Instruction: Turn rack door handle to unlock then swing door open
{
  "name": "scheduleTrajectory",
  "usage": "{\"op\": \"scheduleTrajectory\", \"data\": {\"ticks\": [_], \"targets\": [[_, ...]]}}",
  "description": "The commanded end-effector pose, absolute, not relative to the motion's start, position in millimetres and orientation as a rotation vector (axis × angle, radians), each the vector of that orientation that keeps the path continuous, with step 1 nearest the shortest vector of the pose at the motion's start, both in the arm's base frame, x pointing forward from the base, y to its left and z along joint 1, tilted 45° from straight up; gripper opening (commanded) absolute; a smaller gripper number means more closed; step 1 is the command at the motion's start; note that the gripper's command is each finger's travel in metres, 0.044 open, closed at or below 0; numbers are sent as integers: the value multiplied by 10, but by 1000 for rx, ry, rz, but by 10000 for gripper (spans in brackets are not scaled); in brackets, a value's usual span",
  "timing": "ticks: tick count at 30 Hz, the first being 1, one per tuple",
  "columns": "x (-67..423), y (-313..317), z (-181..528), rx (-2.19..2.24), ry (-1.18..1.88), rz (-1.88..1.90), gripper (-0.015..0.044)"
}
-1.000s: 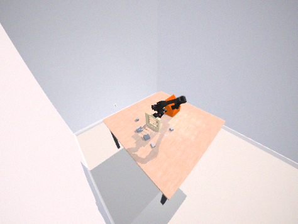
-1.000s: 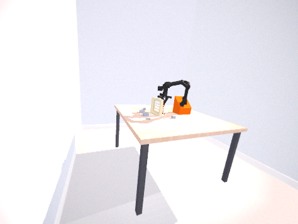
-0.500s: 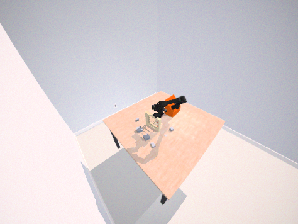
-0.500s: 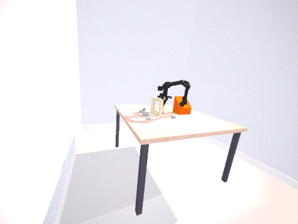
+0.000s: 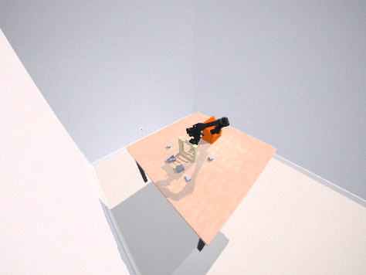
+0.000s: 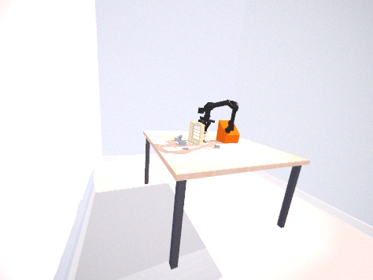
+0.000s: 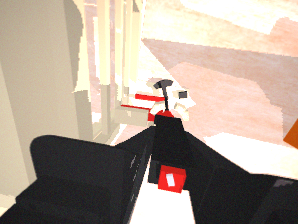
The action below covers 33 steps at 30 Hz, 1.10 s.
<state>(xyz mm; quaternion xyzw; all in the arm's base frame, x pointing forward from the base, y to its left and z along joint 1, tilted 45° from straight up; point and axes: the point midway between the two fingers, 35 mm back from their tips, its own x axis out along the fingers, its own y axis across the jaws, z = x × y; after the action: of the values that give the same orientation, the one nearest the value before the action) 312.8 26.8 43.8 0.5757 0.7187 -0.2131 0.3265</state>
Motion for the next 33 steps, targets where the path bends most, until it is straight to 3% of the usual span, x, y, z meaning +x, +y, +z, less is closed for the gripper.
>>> {"op": "scheduleTrajectory", "data": {"ticks": [1,33], "targets": [[3102,244,424,1461,1879,-486,17],[2714,-88,171,1106,1826,11,17]]}}
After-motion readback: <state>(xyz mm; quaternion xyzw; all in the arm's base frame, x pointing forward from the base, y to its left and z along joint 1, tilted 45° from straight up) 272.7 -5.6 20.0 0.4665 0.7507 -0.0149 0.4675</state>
